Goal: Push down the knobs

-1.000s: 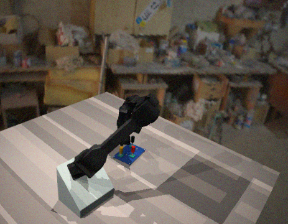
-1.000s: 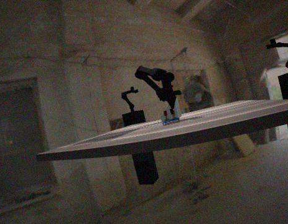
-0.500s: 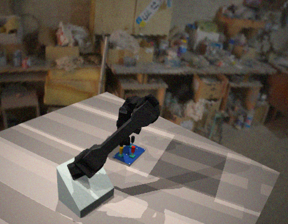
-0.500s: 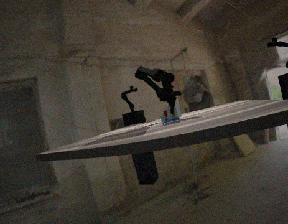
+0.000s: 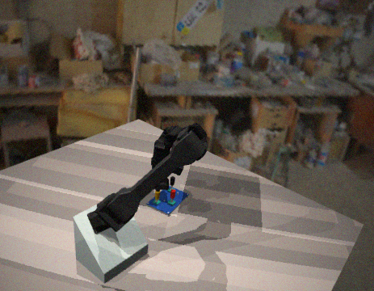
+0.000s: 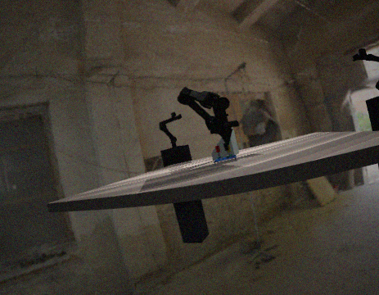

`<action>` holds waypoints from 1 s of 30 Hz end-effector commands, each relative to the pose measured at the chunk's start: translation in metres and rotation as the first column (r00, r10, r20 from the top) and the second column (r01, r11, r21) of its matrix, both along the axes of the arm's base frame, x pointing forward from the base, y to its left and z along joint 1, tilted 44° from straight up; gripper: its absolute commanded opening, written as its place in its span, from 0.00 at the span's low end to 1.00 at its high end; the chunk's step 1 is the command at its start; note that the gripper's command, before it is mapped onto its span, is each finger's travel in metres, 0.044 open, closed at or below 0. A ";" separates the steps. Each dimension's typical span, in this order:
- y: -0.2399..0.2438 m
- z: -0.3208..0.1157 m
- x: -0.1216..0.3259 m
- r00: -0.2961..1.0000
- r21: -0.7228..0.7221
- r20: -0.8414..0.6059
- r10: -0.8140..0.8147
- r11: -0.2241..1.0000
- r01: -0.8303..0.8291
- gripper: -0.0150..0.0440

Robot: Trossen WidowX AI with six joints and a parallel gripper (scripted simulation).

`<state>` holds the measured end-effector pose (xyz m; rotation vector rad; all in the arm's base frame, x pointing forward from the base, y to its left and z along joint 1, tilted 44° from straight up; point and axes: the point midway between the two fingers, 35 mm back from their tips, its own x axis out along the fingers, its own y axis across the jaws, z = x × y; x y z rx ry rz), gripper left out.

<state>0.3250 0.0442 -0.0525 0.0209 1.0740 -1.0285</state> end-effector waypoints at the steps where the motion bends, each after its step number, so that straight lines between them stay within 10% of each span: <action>1: -0.002 -0.001 0.000 1.000 -0.004 -0.002 0.002 1.000 -0.002 0.25; 30: -0.004 -0.003 0.000 1.000 -0.005 -0.002 0.002 1.000 -0.002 0.25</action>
